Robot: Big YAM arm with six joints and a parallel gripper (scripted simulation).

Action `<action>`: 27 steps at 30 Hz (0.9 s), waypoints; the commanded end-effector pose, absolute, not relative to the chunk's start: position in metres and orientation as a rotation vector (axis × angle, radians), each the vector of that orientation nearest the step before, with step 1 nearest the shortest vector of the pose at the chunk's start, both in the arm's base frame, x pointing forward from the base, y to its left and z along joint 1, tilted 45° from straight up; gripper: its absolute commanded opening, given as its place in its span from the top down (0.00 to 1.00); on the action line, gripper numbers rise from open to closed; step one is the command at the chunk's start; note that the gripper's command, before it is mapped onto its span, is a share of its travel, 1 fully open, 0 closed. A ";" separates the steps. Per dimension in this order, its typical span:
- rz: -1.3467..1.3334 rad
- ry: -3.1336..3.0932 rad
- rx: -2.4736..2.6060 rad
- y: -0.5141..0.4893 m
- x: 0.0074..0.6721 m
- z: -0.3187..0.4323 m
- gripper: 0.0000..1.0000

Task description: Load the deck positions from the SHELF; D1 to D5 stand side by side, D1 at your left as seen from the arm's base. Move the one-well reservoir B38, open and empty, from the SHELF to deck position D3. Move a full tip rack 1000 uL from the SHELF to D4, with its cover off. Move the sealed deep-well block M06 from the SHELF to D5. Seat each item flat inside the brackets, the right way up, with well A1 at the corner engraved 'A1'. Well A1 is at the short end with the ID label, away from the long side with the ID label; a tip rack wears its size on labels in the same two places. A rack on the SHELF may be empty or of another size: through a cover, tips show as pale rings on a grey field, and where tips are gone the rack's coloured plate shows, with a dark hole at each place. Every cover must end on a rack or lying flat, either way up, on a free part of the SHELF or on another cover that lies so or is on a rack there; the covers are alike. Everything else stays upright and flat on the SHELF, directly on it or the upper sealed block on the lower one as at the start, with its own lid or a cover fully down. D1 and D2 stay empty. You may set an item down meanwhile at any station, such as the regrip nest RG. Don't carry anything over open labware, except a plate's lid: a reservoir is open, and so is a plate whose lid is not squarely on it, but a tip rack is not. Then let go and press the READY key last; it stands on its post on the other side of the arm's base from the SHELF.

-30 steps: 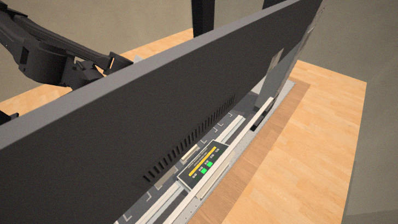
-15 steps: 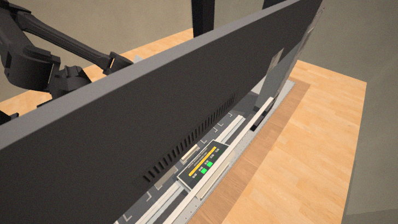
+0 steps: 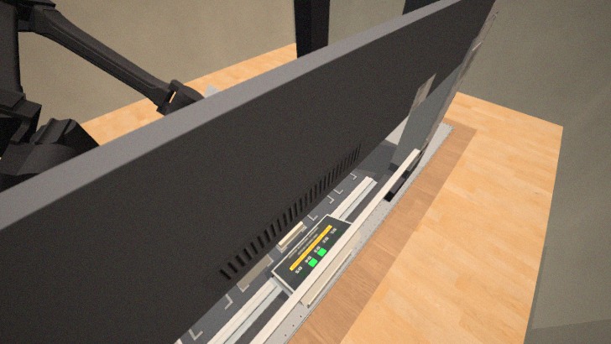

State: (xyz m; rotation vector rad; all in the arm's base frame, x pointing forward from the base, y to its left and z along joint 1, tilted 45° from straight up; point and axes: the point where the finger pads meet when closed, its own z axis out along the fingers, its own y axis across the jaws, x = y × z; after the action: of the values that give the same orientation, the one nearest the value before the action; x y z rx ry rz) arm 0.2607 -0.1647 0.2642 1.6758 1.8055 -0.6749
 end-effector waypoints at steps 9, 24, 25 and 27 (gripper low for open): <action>-0.660 1.791 1.637 -0.207 0.275 0.325 0.00; -0.675 1.803 1.637 -0.224 0.245 0.331 0.00; -0.675 1.803 1.637 -0.225 0.240 0.331 0.00; -0.676 1.803 1.636 -0.226 0.230 0.331 0.00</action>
State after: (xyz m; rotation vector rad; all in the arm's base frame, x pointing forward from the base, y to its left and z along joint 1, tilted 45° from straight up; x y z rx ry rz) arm 0.2449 -0.2221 0.3156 1.6631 1.8351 -0.6880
